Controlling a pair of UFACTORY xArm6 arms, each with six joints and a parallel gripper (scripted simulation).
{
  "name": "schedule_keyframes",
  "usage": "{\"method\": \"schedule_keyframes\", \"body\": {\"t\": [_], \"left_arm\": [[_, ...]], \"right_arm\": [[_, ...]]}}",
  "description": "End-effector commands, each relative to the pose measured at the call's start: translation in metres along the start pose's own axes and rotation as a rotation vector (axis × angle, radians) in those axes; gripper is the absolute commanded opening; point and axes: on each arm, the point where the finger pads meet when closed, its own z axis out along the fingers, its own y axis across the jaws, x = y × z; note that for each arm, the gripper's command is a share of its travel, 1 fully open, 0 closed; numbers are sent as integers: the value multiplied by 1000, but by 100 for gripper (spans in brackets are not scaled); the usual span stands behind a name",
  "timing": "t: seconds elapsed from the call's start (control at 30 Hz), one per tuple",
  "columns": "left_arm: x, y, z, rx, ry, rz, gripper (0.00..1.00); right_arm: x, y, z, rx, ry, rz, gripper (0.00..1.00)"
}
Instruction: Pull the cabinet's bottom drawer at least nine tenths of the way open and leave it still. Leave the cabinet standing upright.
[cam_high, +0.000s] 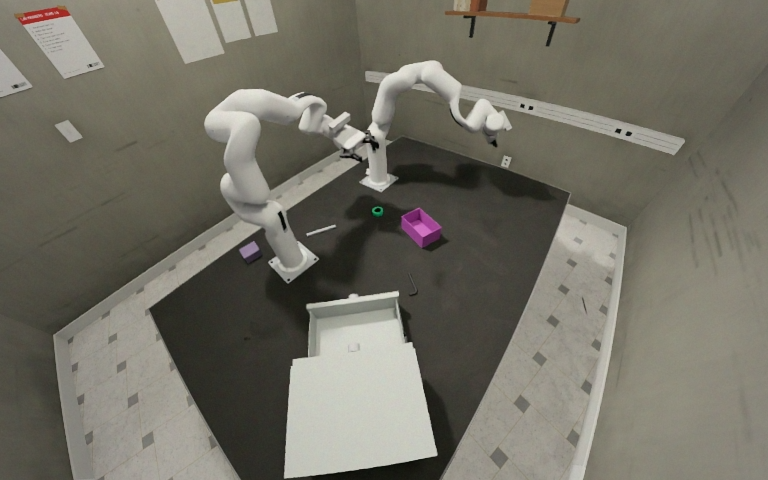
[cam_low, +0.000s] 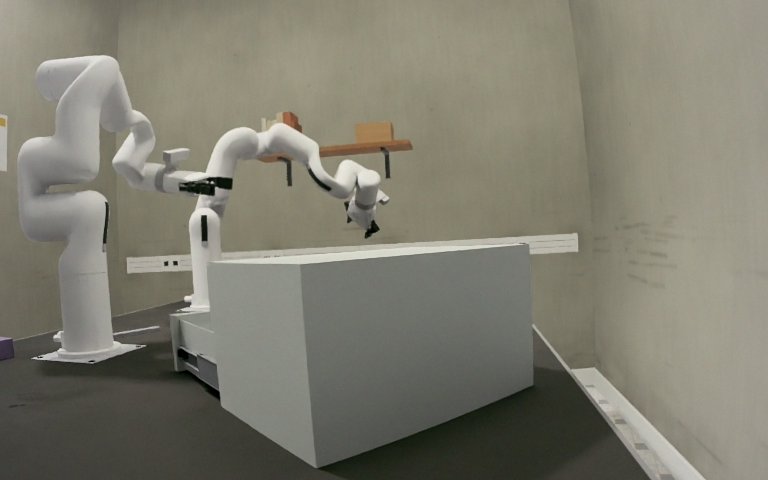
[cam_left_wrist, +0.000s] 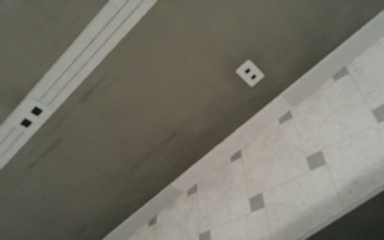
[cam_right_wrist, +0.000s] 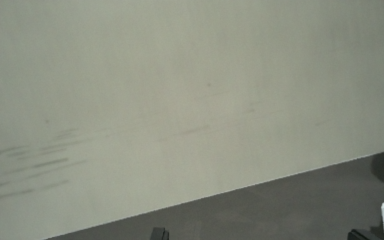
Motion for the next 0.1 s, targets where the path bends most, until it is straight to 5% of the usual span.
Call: {"method": "schedule_keyframes", "body": {"t": [0.0,0.07], "left_arm": [[2,-1,-1,-1,3,-4,100],[2,-1,-1,-1,3,-4,100]], "right_arm": [[1,-1,0,1,-1,4,100],[1,-1,0,1,-1,4,100]]}}
